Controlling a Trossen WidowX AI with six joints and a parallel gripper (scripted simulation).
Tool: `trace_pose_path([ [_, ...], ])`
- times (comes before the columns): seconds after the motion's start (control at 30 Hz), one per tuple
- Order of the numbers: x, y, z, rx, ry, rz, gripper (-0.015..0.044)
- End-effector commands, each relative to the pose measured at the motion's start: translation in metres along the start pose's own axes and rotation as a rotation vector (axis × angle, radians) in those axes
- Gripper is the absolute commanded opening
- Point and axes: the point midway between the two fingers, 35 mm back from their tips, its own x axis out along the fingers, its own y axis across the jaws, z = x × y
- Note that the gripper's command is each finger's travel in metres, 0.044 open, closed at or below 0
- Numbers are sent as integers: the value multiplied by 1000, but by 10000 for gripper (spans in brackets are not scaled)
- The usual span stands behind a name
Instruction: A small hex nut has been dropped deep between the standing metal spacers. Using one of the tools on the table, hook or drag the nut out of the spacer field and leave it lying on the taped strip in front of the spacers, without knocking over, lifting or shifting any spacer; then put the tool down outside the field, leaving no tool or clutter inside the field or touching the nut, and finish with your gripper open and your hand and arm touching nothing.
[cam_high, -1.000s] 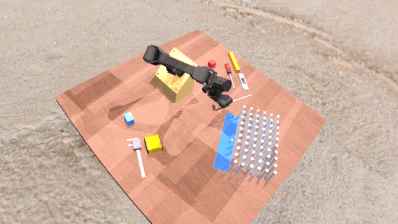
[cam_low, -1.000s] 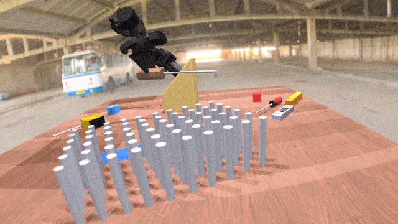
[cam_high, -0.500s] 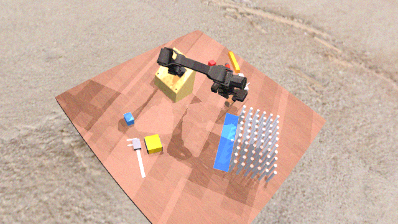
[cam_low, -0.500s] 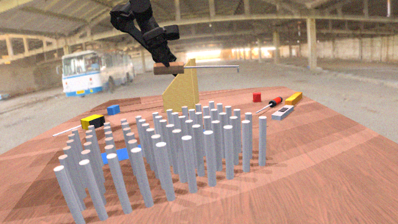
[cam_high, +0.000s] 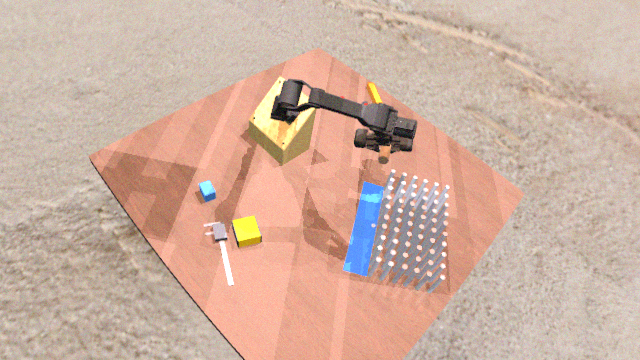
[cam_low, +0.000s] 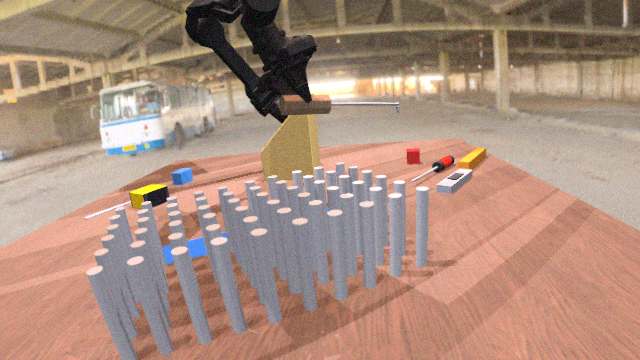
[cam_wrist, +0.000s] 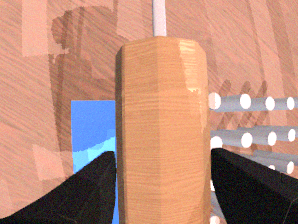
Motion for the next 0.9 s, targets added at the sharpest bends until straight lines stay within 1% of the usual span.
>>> trace_pose_path([
  [0.0, 7, -8, 14, -86, -30, 30, 0],
  [0.43, 34, -26, 62, -363, -127, 137, 0],
  [0.87, 64, -31, 113, -617, -231, 239, 0],
])
